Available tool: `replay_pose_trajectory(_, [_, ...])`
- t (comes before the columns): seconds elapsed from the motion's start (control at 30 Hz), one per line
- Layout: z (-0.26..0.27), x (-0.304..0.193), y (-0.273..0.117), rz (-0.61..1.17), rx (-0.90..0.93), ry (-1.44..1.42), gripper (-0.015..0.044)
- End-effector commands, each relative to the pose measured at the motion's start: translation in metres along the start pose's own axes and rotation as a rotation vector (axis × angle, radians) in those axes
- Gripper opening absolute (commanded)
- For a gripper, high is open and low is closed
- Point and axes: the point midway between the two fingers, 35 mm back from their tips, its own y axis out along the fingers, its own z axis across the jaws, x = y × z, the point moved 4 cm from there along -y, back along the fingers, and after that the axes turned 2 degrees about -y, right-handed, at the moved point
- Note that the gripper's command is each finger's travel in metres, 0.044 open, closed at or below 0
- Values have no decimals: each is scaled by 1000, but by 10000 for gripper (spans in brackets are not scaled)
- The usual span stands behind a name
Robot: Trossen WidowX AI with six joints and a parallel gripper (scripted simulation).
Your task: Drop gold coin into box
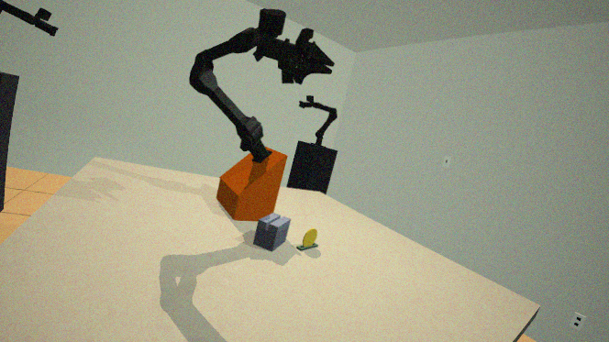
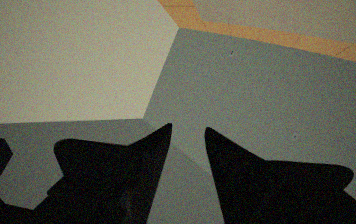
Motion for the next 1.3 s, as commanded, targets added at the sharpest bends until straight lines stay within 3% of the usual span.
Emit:
replay_pose_trajectory(0.0, [-12,35,44,-190,-91,-27,161])
replay_pose_trajectory(0.33, [-70,147,133,-707,-421,-181,161])
replay_pose_trajectory(0.67, [-163,252,169,-1140,-860,-454,161])
replay_pose_trajectory(1.27, [-188,304,175,-1165,-891,-478,161])
